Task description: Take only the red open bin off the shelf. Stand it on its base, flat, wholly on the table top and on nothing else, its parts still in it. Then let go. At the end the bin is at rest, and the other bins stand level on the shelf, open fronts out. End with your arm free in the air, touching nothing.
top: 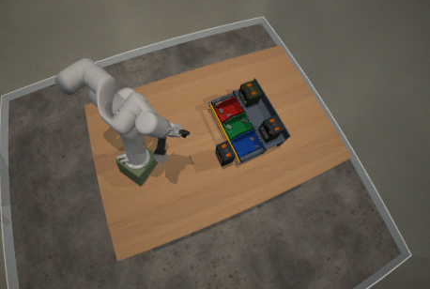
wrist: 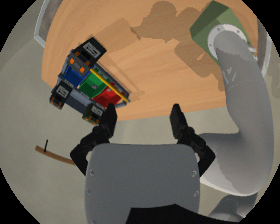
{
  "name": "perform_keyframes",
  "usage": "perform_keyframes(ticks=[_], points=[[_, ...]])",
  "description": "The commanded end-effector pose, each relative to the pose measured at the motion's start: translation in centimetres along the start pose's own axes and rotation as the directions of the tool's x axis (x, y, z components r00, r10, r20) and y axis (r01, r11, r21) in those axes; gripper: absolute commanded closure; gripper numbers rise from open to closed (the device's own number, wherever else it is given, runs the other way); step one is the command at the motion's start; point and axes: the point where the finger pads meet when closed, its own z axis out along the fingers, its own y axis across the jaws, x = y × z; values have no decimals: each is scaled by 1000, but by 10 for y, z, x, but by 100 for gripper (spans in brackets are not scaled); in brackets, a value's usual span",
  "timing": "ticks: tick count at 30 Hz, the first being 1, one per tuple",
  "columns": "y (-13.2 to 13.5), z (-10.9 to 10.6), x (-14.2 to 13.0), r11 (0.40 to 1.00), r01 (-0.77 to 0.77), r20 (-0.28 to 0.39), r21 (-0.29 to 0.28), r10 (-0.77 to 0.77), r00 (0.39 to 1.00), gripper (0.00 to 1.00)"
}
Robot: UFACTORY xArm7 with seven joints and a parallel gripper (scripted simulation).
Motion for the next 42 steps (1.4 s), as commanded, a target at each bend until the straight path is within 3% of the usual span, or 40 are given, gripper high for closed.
perform_keyframes(ticks=[1,9,10,14,26,27,31,42], points=[[-2,-1,-1,968,-246,6,47,246,969,0],[-2,-1,-1,968,-246,6,47,246,969,0],[-1,-1,0,999,-50,0,11,50,999,0],[-2,-1,-1,967,-252,6,47,252,968,0],[-2,-1,-1,967,-252,6,47,252,968,0],[-1,-1,0,999,-52,0,12,52,999,0],[-2,-1,-1,966,-254,6,48,254,967,0],[-2,-1,-1,966,-254,6,48,254,967,0]])
